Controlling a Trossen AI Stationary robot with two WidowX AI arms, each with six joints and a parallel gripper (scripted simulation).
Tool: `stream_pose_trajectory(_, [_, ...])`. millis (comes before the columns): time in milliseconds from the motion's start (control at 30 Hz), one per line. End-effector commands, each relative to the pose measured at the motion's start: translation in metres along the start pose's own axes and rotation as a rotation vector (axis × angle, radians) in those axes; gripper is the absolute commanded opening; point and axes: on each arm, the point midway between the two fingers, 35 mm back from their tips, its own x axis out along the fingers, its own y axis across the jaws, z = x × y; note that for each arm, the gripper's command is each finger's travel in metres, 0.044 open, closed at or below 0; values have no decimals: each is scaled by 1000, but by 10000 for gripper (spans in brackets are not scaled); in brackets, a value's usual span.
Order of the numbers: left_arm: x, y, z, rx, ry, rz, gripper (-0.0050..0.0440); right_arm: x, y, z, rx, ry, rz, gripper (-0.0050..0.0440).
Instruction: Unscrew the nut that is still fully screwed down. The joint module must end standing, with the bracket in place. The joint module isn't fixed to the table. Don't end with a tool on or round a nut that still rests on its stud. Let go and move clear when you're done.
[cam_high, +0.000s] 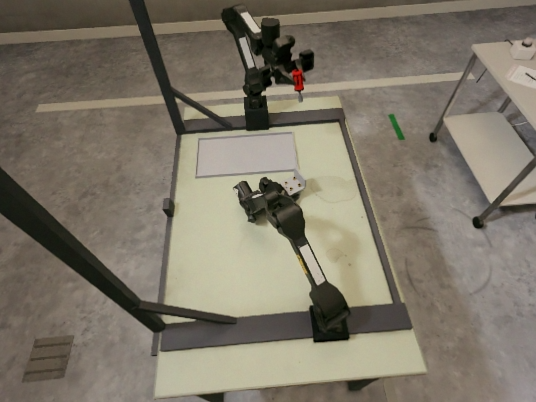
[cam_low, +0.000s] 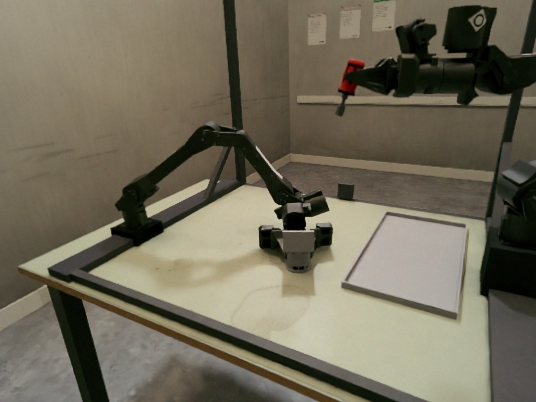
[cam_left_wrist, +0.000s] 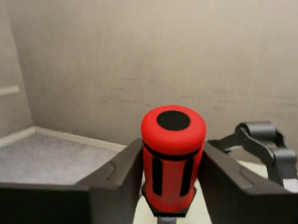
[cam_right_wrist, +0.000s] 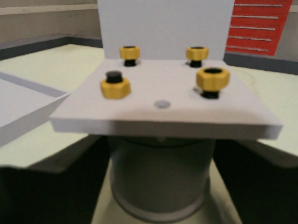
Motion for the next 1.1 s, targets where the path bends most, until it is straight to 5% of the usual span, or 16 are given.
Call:
stream_pose_trajectory(0, [-3, -9, 19, 86, -46, -26, 135, -3, 5, 23, 51, -4, 8, 245])
stream_pose_trajectory(133, [-3, -9, 19, 86, -46, -26, 135, -3, 5, 23, 51, -4, 8, 245])
stream_pose_trajectory(433, [26, -22, -27, 82, 29, -98, 135, -3, 5, 23, 51, -4, 8, 245])
stream_pose_trajectory(700, [36, -25, -30, 82, 27, -118, 135, -3, 5, 23, 51, -4, 8, 245])
stream_pose_trajectory(1067, [61, -39, -77, 76, 83, -198, 135, -3, 5, 23, 51, -4, 8, 245])
